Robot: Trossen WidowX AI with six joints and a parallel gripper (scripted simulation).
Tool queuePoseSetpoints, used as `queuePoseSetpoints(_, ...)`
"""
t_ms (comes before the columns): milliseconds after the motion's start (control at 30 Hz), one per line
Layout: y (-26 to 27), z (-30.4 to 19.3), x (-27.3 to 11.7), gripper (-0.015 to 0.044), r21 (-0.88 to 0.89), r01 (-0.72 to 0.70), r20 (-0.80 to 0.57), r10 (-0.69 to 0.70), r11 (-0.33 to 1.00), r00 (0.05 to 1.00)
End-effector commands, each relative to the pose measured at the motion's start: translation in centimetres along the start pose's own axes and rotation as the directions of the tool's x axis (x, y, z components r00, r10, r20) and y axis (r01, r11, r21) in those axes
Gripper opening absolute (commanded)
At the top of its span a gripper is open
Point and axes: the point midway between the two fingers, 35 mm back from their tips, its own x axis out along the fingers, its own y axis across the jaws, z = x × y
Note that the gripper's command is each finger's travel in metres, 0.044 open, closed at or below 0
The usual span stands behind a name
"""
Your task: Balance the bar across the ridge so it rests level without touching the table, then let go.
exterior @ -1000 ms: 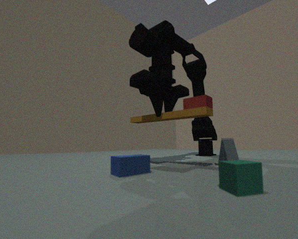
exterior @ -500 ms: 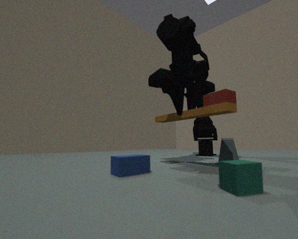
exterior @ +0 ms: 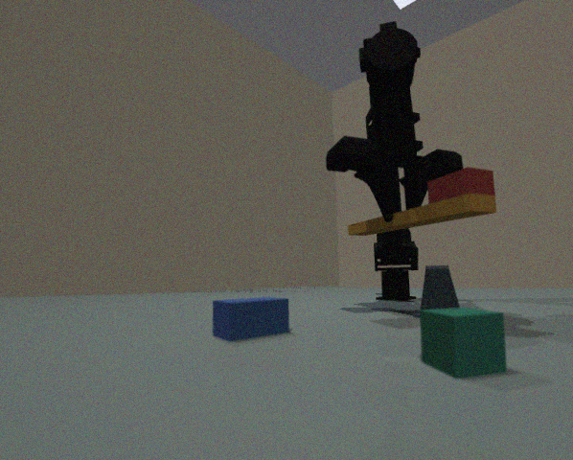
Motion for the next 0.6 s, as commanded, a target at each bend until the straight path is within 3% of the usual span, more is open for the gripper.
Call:
queuePoseSetpoints(0,-1.7,-0.3,0.1,0.0000,0.070,0.004,-0.003,-0.003,0.998,1.000)
queuePoseSetpoints(567,-2.9,-0.5,1.6,0.0000,0.102,0.005,-0.003,-0.005,0.995,1.000)
